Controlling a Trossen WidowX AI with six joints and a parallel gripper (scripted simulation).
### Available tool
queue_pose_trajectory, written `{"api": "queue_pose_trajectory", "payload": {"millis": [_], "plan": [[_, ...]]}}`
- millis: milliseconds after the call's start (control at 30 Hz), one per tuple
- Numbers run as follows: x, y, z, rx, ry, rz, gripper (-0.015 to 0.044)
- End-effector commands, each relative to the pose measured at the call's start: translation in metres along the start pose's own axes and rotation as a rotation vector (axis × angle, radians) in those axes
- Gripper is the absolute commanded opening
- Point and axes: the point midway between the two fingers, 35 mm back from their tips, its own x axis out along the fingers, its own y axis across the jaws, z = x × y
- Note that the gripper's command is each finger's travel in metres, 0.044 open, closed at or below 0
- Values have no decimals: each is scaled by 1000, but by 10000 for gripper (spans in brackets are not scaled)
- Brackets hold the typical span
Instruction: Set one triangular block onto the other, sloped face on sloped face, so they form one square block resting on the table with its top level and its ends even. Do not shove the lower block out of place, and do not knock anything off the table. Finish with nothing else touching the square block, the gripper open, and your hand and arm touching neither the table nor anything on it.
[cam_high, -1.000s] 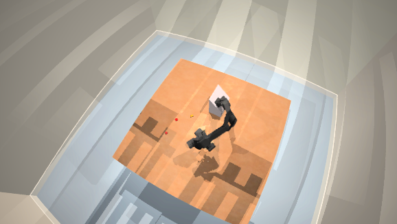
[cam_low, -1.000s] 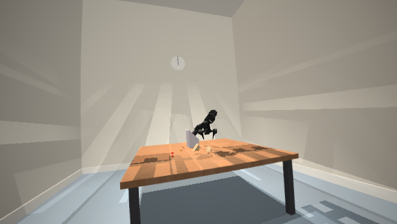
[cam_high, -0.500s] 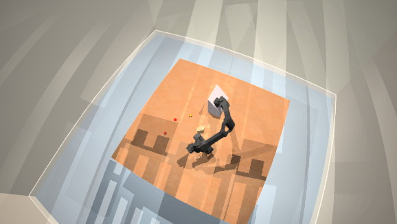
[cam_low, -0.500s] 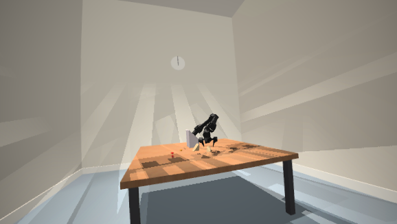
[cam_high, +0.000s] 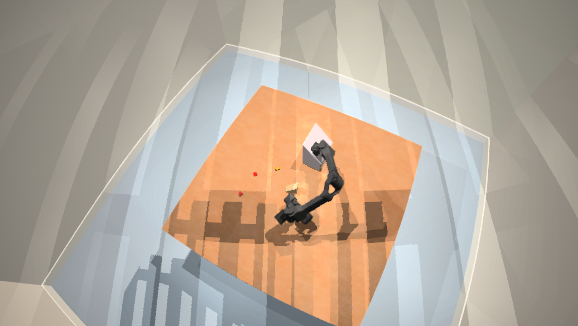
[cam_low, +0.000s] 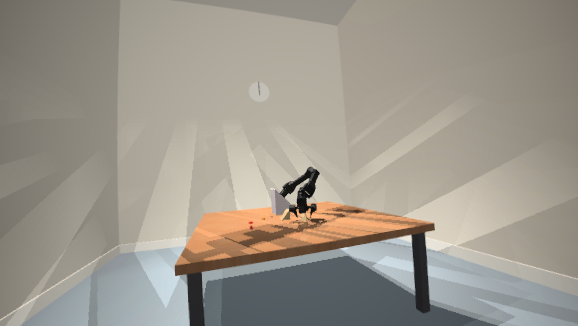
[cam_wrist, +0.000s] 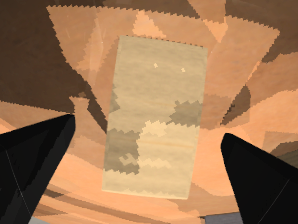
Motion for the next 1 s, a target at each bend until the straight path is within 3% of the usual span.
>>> {"api": "queue_pose_trajectory", "payload": {"millis": [0,333,567,733,967], "plan": [[1,0,0,5,3,3,440],[0,0,0,0,0,0,177],[0,0,0,0,0,0,131],[-3,0,-1,4,-1,0,0],[-33,0,-10,38,-12,4,0]]}}
